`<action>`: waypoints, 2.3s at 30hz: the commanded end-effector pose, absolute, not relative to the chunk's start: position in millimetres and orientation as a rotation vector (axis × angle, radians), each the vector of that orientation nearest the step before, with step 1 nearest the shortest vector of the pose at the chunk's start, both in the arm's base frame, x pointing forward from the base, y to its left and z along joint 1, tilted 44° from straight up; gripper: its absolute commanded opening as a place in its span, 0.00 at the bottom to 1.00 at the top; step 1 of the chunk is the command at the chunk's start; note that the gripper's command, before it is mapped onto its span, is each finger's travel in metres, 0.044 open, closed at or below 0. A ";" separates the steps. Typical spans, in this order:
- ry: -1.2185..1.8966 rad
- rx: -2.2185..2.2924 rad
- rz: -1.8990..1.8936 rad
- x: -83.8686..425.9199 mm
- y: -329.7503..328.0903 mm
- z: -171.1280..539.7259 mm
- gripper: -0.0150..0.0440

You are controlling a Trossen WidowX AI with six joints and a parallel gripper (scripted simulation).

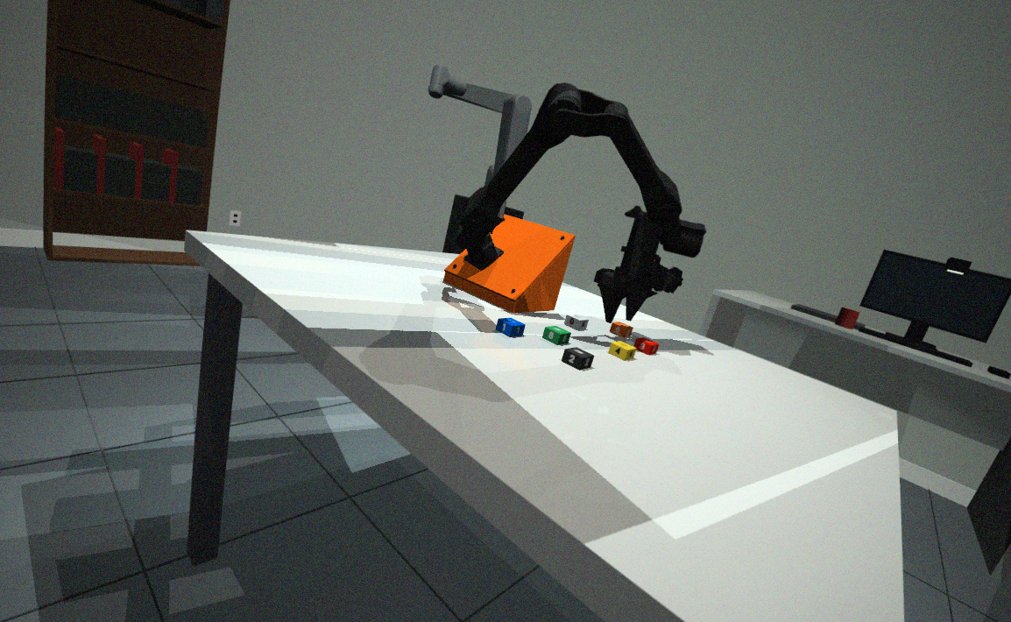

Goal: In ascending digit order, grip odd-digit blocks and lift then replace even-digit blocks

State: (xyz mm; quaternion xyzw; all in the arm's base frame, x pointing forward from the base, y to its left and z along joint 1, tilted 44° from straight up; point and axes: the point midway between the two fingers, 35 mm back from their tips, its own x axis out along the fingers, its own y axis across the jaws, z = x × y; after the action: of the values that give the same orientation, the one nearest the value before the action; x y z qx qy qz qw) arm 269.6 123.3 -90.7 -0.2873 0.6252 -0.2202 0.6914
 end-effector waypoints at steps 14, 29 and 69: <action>1.402 -0.658 -0.495 269.2 112.3 -102.2 0.58; 1.402 -0.658 -0.495 269.2 112.3 -102.2 0.46; 1.402 -0.658 -0.495 269.2 112.3 -102.2 0.46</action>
State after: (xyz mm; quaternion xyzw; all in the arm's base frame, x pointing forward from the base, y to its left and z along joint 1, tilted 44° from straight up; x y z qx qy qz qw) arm 269.7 114.8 -99.5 -0.2887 0.6261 -0.2217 0.6896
